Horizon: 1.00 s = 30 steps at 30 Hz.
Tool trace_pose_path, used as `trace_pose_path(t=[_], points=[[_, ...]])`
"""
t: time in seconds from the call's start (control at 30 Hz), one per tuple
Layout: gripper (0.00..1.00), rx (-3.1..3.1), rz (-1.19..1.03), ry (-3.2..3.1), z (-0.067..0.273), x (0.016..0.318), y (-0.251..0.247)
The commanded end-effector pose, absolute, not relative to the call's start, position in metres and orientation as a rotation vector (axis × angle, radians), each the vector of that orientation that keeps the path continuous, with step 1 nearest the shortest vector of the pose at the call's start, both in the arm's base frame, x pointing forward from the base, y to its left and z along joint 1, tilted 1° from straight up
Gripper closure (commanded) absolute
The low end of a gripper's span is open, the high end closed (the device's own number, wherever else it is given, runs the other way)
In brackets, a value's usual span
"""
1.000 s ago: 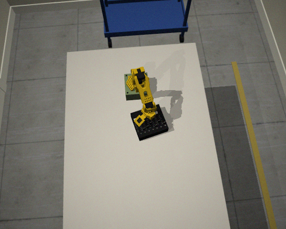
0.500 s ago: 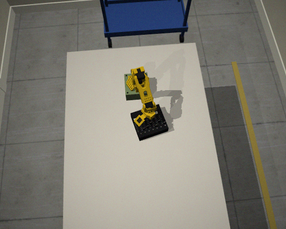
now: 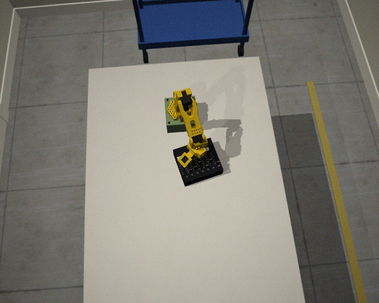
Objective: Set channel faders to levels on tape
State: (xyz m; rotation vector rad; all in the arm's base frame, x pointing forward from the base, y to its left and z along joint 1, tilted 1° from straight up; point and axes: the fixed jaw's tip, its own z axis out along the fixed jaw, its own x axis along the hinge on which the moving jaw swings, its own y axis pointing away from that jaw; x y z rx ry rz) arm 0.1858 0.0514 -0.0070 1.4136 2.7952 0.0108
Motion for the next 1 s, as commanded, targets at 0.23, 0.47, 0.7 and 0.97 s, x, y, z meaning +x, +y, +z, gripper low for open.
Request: trace_pose_path(t=[0.23,0.47,0.7,0.97], points=[[1.0,1.438,0.012,2.783,-0.001,0.188,0.05],[1.0,1.438,0.012,2.783,0.004,0.187,0.05],[1.0,1.438,0.012,2.783,0.007,0.187,0.05],[1.0,1.438,0.012,2.783,0.007,0.187,0.05]])
